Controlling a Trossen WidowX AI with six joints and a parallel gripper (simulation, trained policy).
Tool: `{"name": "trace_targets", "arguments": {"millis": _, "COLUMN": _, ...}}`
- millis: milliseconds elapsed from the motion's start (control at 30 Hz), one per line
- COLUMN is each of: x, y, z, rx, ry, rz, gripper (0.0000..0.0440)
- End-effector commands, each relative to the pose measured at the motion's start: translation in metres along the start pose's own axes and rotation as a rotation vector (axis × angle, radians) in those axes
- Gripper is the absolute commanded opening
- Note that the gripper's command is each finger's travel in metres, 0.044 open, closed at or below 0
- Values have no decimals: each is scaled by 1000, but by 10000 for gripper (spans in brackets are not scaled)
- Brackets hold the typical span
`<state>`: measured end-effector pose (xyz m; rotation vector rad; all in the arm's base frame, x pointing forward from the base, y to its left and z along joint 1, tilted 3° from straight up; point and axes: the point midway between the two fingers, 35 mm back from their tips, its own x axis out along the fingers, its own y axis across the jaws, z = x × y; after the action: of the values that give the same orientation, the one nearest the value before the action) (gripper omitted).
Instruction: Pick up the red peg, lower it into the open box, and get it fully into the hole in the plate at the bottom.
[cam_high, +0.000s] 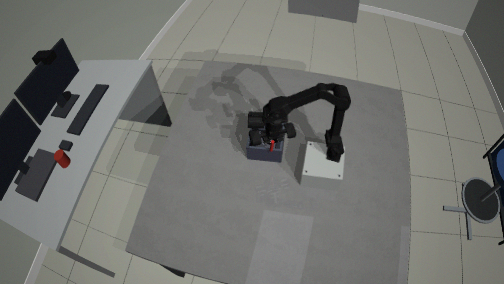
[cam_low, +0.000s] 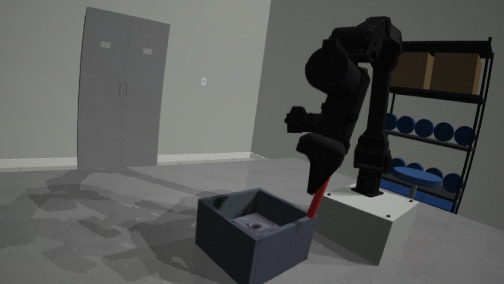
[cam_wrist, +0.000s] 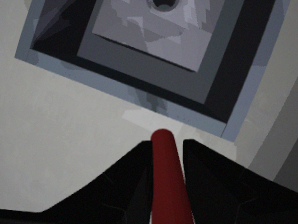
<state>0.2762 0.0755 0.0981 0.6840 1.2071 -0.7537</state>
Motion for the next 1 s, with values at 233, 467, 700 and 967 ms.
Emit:
{"name": "trace_targets", "arguments": {"millis": 233, "x": 6, "y": 1, "z": 42, "rx": 57, "ry": -5, "rz": -3, "gripper": 0}}
{"name": "trace_targets", "arguments": {"millis": 467, "x": 17, "y": -1, "z": 69, "rx": 100, "ry": 1, "rz": -5, "gripper": 0}}
{"name": "trace_targets", "arguments": {"millis": 700, "x": 32, "y": -3, "z": 86, "rx": 130, "ry": 23, "rz": -14, "gripper": 0}}
{"name": "trace_targets", "arguments": {"millis": 967, "x": 60, "y": -5, "z": 93, "rx": 137, "ry": 60, "rz": -39, "gripper": 20}}
